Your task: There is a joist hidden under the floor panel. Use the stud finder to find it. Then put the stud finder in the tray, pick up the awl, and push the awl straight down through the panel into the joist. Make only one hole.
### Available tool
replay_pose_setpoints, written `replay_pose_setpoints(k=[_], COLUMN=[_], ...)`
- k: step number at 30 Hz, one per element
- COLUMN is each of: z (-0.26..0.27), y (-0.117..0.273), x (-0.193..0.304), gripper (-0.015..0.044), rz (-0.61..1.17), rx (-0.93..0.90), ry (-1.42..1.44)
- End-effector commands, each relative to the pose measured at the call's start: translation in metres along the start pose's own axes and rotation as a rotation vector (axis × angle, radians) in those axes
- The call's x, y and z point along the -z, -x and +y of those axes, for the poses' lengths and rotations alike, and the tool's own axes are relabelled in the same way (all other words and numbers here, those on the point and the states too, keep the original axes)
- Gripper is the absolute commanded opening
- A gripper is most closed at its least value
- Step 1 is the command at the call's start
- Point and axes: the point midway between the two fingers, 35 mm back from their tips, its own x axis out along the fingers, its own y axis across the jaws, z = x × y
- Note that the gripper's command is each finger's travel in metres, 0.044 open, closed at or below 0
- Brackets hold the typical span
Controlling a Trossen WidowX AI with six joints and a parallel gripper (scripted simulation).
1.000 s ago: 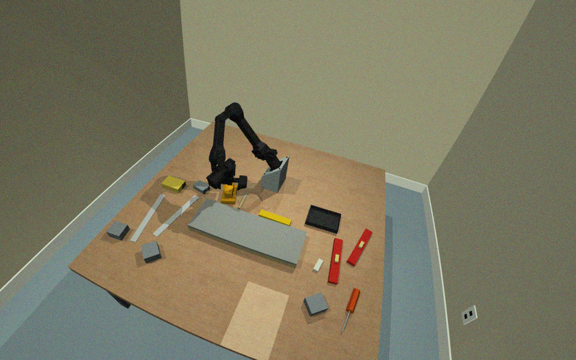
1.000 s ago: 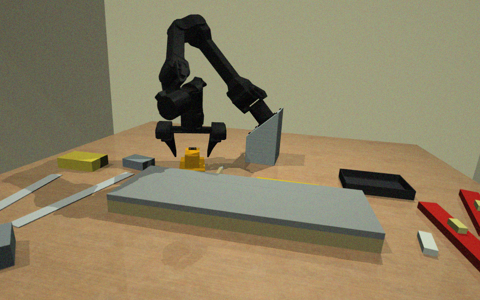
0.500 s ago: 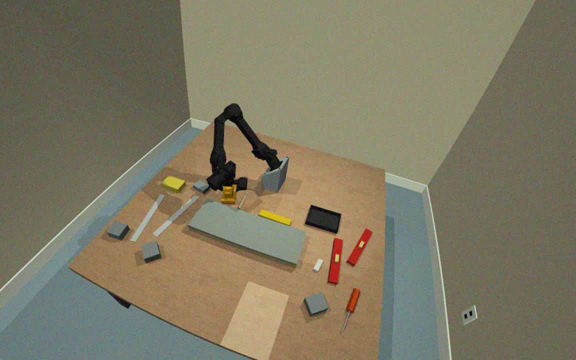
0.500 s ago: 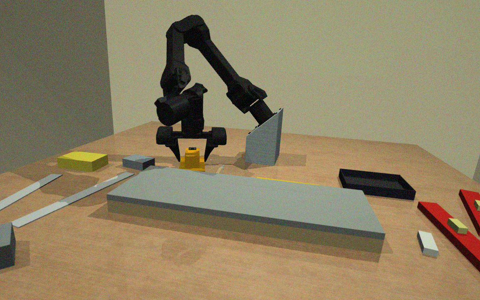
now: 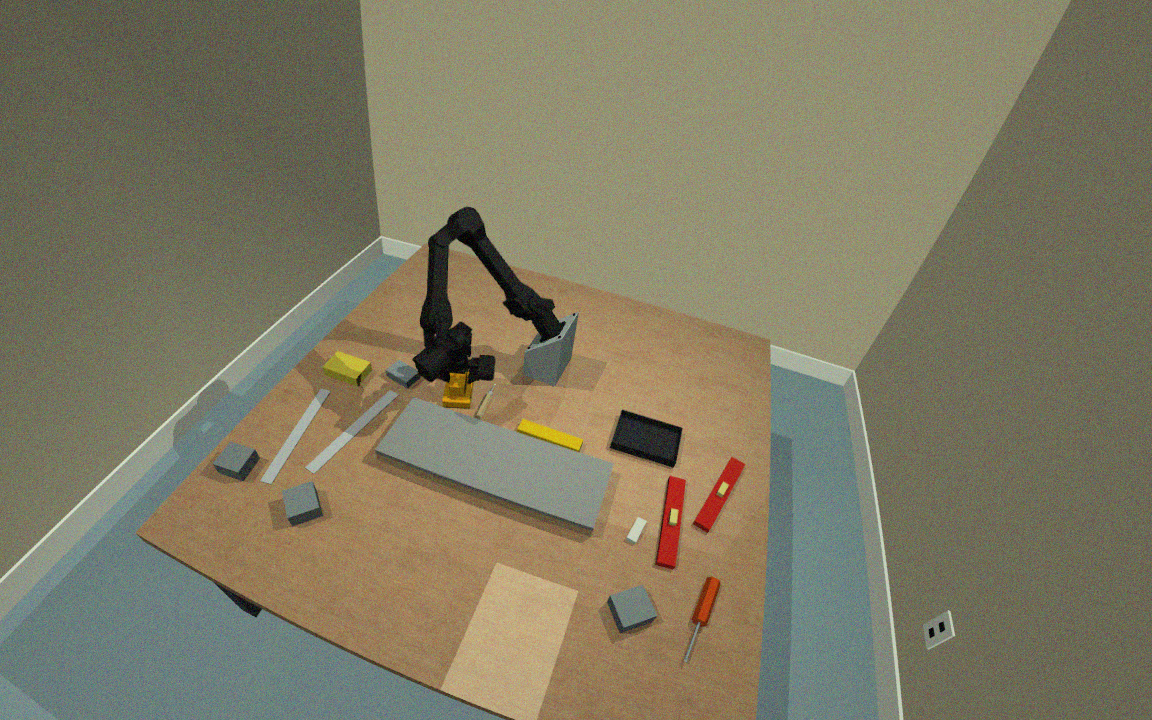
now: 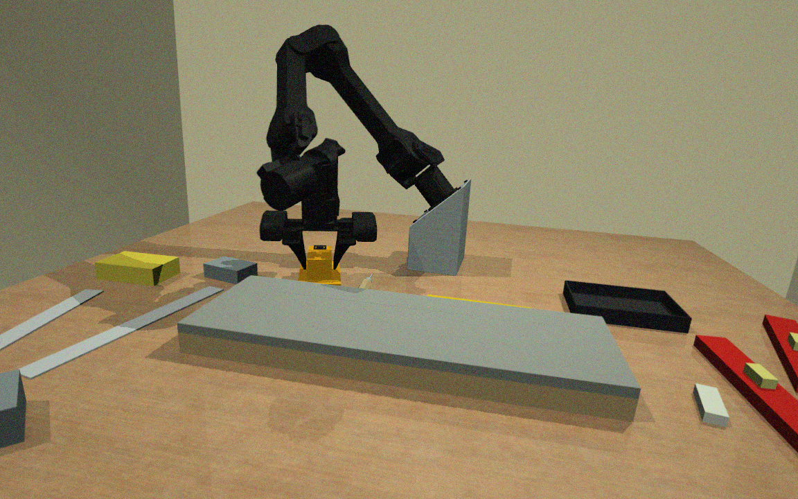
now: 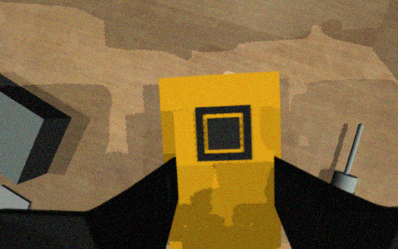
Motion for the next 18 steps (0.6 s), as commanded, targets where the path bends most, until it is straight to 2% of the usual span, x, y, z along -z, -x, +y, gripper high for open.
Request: replay_pose_setpoints(k=[1, 8, 14, 18], z=[0.000, 0.000, 0.000, 0.000], y=[-0.001, -0.001, 0.016, 0.037], x=[0.000, 0.000, -0.001, -0.004], gripper=[0.0208, 0.0162, 0.0004, 0.0000], rz=[-0.004, -0.004, 0.002, 0.006], rx=[-0.002, -0.002, 0.003, 0.007], ry=[0.005, 0.005, 0.005, 0.006])
